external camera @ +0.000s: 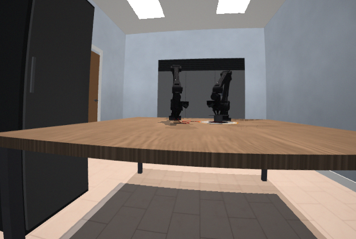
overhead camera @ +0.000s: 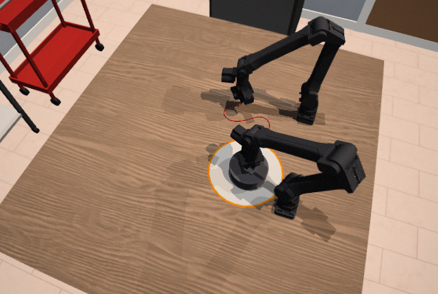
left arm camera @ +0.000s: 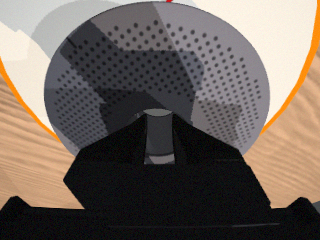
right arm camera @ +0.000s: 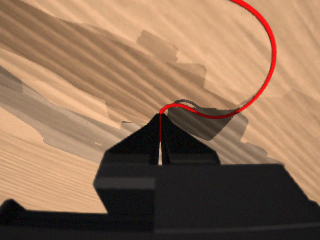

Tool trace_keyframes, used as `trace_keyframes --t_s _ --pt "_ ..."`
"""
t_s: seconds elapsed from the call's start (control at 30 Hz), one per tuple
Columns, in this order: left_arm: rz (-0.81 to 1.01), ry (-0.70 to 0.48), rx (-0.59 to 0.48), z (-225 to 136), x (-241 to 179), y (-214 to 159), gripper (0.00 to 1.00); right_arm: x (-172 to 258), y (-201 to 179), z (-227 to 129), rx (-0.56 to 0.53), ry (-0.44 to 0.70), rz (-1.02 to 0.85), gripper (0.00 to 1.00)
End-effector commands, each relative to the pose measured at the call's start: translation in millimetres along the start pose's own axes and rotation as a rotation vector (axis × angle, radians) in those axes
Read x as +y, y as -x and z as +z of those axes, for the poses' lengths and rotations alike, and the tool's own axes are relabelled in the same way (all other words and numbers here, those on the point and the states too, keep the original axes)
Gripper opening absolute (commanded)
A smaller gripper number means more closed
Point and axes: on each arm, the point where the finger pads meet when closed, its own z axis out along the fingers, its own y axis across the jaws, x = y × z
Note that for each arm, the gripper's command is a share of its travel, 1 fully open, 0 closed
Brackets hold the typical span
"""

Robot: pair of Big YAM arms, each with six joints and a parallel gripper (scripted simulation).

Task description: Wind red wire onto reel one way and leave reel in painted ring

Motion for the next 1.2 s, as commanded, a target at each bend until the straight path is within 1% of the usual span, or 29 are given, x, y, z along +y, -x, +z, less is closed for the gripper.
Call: trace_keyframes --t_s 0.0,0.07,0.13,0.27,1.0,1.1,1.17 --pt "0.14 -0.001 -0.037 -16.5 13.8 18.6 0.31 -12.4 -1.2 -13.8 0.017 -0.034 -0.023 0.0" --pt "0.14 -0.001 -0.037 -16.5 13.8 18.6 0.38 -12.4 -1.2 -13.9 0.017 -0.034 -0.023 0.0" --pt "0.14 -0.001 -0.037 -16.5 13.8 18.6 0.38 -12.4 -1.2 -13.9 0.017 -0.034 -0.023 0.0" --pt "0.14 -0.001 -0.037 -16.5 13.8 18.6 0.52 -12.5 -1.3 -14.2 0.017 -0.034 -0.023 0.0" --pt "0.137 -0.001 -0.037 -2.8 21.5 23.5 0.52 -12.6 -1.3 -14.3 0.017 -0.034 -0.023 0.0" --pt "0.099 -0.002 -0.037 -2.8 21.5 23.5 0.52 -12.6 -1.4 -14.4 0.017 -0.034 -0.023 0.0" --pt "0.036 -0.003 -0.037 -2.8 21.5 23.5 0.52 -12.7 -1.4 -14.5 0.017 -0.034 -0.023 0.0"
